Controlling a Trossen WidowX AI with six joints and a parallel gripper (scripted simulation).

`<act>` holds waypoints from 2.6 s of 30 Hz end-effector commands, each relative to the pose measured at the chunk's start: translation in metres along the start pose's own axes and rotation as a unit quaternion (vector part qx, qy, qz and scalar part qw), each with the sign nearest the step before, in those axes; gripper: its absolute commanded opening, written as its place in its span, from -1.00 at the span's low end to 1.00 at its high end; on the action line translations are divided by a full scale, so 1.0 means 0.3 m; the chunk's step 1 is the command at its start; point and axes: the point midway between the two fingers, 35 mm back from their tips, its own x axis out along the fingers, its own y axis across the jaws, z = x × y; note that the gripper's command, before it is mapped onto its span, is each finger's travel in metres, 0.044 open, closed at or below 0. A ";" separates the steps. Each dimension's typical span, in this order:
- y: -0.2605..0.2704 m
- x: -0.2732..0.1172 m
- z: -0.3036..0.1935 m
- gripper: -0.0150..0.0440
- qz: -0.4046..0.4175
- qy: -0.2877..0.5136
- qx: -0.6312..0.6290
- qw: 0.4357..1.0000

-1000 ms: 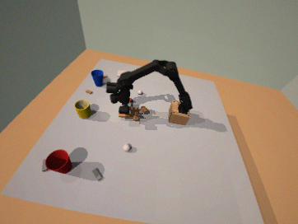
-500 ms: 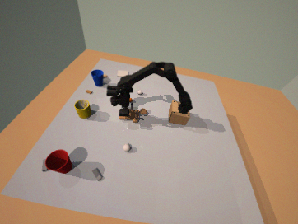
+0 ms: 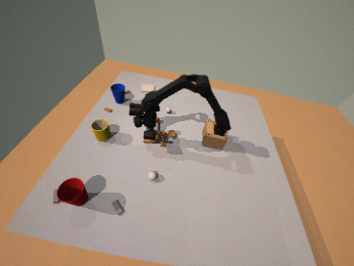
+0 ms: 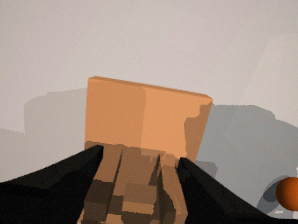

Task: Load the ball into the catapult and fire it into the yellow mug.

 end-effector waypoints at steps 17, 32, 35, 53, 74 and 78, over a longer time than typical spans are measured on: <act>-0.002 -0.337 -0.008 1.00 0.000 -0.001 0.000 1.000; -0.002 -0.170 -0.010 1.00 0.002 -0.005 0.000 1.000; -0.002 -0.162 -0.010 1.00 0.002 -0.005 0.000 1.000; -0.001 -0.090 -0.007 1.00 0.002 -0.005 0.000 1.000; -0.001 0.016 -0.010 1.00 0.002 -0.005 0.000 1.000; -0.004 0.005 -0.005 0.91 0.000 -0.006 -0.002 1.000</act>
